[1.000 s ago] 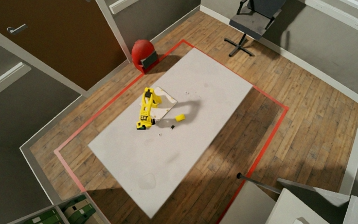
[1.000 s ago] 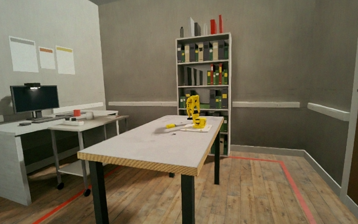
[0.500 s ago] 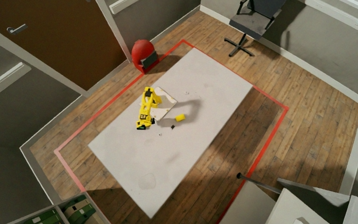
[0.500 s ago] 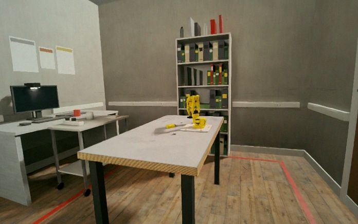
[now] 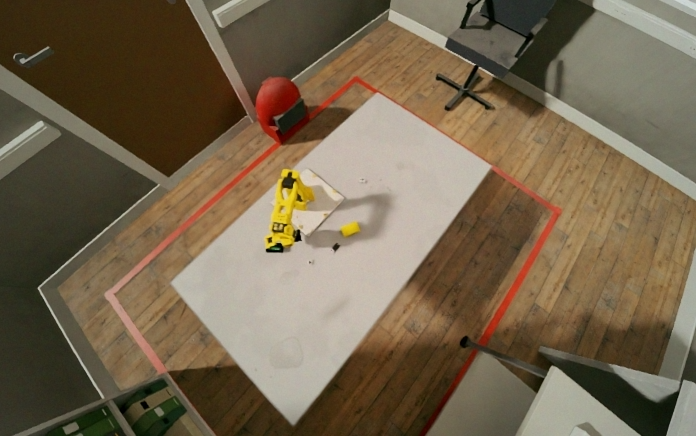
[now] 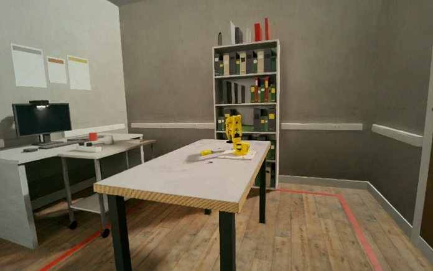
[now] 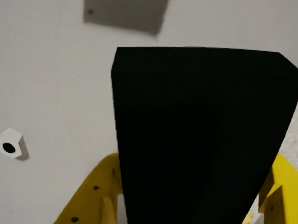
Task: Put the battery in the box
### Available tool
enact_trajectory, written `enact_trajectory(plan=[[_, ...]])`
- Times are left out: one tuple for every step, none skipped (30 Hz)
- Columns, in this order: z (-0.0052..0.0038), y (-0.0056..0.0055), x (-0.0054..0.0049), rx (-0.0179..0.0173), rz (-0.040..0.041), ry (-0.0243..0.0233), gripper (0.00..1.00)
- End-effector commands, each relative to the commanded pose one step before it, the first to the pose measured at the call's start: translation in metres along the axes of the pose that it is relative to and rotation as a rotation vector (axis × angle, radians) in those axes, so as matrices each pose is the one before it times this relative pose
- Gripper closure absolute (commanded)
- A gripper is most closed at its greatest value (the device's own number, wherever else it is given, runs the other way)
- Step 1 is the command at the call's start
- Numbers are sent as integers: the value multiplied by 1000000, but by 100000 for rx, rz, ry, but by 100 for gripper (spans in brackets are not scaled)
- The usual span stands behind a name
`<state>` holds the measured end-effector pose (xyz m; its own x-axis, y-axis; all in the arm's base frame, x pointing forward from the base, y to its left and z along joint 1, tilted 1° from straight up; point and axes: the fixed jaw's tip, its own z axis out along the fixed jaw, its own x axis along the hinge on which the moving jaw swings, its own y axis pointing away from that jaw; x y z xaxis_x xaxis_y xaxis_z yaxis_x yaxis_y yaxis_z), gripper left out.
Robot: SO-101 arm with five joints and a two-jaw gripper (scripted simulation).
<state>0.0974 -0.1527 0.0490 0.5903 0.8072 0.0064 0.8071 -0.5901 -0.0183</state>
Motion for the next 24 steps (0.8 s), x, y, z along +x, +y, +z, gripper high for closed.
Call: enact_trajectory(plan=[[-3929,2108,0,-1766,77,-617,77],[0,0,0,0,0,0,77],[-17,13,-8,0,0,1,77],[-107,86,-49,0,0,0,77],[-243,189,-115,0,0,0,77],[-403,312,-188,0,0,0,77],[-557,428,-261,0,0,0,77],[-675,520,-309,0,0,0,77],[-758,575,-352,0,0,0,77],[-776,587,-364,3,0,0,77],[-752,569,-346,0,0,0,77],[-669,496,-309,0,0,0,77],[-545,410,-255,0,0,3,77],[-397,294,-182,0,0,0,77],[-243,177,-109,0,0,0,77],[-101,73,-49,0,0,0,77],[-18,12,-6,0,0,0,77],[0,0,0,0,0,0,77],[0,0,0,0,0,0,77],[4,-2,-1,-1,0,-1,77],[0,0,0,0,0,0,77],[0,0,0,0,0,0,77],[0,0,0,0,0,0,77],[0,0,0,0,0,0,77]])
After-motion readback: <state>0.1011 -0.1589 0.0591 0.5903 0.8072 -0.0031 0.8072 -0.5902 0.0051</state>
